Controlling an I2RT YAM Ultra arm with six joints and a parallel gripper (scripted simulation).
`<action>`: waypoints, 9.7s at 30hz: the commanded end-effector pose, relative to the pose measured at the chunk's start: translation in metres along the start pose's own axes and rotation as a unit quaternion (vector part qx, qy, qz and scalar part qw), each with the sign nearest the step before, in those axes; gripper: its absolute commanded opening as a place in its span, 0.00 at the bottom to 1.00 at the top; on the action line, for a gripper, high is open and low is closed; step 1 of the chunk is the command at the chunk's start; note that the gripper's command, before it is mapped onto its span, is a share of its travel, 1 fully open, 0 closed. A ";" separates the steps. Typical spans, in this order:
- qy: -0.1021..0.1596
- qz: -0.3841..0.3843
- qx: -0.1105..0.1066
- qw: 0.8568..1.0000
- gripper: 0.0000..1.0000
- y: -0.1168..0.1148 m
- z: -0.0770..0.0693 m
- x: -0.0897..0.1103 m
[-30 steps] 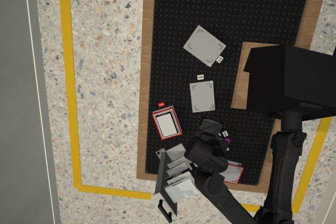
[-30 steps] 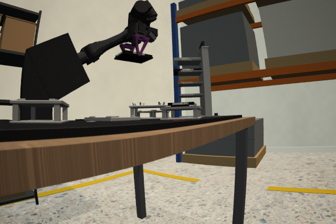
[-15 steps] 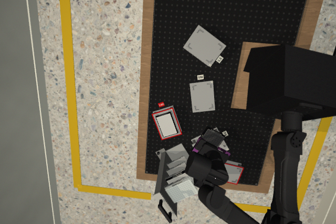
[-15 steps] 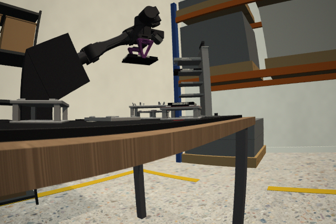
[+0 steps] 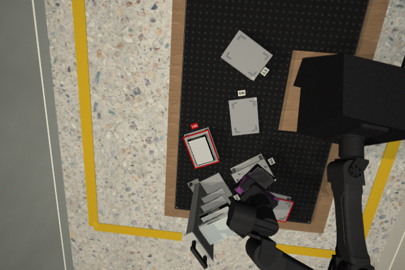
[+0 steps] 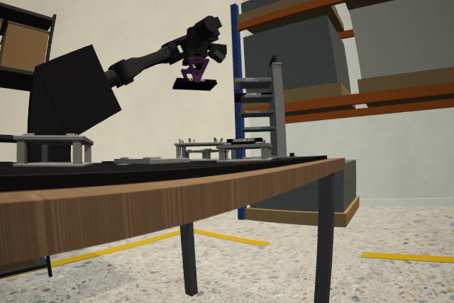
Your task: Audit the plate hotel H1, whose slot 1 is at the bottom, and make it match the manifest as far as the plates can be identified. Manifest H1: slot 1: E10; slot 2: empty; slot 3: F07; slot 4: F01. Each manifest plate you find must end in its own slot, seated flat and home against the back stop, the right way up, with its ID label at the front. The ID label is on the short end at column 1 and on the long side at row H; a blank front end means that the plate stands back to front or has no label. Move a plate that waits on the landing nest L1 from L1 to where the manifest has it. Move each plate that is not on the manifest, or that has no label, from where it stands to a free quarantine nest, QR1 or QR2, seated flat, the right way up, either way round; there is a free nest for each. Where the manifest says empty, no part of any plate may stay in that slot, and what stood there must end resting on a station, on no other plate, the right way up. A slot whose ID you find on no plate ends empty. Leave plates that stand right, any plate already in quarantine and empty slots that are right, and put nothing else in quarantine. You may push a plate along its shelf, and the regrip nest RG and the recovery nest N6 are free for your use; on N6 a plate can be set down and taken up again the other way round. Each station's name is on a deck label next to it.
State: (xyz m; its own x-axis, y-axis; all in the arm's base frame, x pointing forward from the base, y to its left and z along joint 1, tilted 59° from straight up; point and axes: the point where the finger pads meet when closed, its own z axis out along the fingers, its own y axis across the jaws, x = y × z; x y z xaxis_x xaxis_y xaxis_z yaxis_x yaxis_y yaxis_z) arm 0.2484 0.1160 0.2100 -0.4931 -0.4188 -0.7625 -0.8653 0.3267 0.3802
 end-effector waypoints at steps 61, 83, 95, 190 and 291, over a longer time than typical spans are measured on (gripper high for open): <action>-0.009 0.173 0.001 0.985 0.86 0.079 0.065 -0.048; -0.010 0.173 0.001 0.985 0.86 0.078 0.103 -0.050; -0.010 0.173 0.001 0.985 0.86 0.080 0.103 -0.048; -0.010 0.174 0.001 0.985 0.86 0.081 0.152 -0.048; -0.009 0.173 0.001 0.985 1.00 0.083 0.050 -0.043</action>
State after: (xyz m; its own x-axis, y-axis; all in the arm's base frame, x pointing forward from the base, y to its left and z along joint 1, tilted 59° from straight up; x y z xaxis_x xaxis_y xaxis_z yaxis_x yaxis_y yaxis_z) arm 0.2081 0.2109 0.2442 -0.7558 -0.2581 -0.6018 -0.6443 0.4577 0.6127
